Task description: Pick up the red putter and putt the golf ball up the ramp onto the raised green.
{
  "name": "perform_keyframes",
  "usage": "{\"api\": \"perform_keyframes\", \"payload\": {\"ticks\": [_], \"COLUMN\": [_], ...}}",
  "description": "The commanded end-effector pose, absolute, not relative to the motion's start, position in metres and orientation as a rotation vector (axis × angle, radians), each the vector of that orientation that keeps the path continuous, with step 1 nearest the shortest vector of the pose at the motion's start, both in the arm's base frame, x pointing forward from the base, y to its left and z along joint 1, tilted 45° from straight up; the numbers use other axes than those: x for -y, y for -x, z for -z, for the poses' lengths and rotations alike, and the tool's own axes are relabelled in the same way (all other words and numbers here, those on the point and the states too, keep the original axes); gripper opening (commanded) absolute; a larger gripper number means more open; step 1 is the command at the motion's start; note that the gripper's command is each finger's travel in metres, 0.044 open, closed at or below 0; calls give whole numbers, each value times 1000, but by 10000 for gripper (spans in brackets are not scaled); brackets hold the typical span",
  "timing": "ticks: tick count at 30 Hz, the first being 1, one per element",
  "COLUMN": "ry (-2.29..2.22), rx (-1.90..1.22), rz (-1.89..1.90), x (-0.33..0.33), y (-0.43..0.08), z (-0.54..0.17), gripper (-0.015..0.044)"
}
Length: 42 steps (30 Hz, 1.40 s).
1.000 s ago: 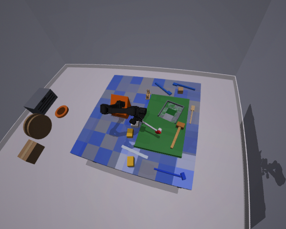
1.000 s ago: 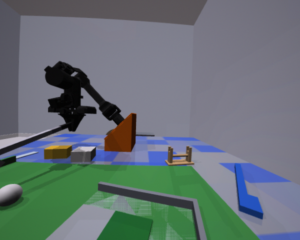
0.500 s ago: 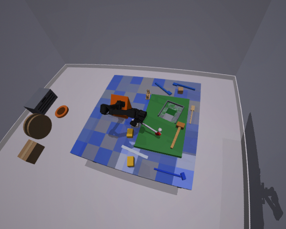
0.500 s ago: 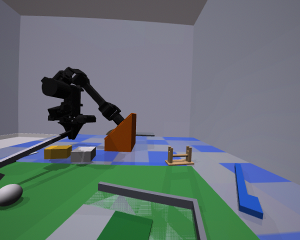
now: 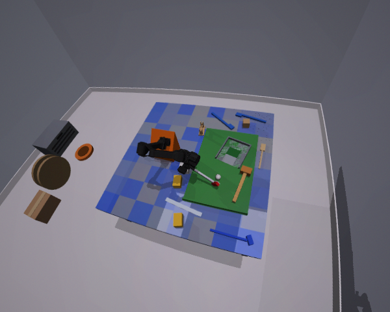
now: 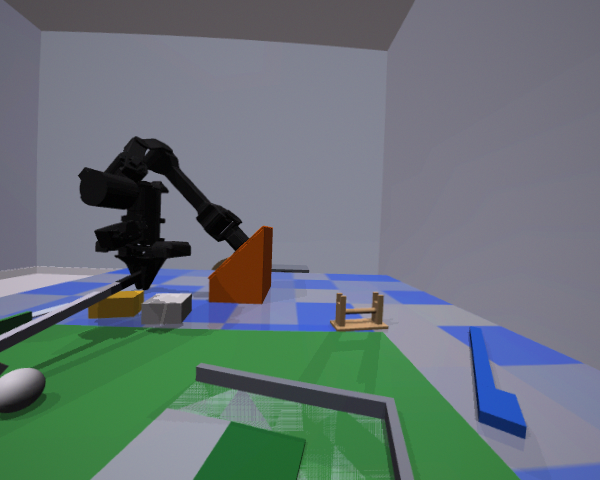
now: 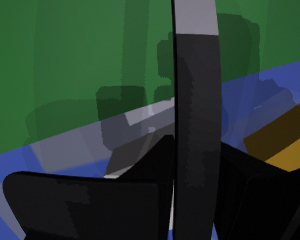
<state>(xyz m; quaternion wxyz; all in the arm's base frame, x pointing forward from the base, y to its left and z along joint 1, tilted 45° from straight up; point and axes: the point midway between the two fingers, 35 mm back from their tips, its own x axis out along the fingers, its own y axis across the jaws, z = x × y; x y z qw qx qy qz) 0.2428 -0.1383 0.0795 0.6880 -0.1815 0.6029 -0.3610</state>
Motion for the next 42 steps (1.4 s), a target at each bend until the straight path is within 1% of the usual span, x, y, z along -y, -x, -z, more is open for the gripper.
{"api": "perform_keyframes", "payload": {"ticks": [1, 12, 21, 32, 38, 42], "ry": [413, 407, 414, 417, 400, 404], "rx": [-1355, -1350, -1354, -1364, -1365, -1360], "rz": [803, 808, 804, 802, 789, 794], "x": [141, 140, 161, 158, 114, 79], "y": [-243, -242, -236, -237, -262, -270], "z": [-75, -79, -96, -91, -47, -12], "gripper": [0, 0, 0, 0, 0, 0]}}
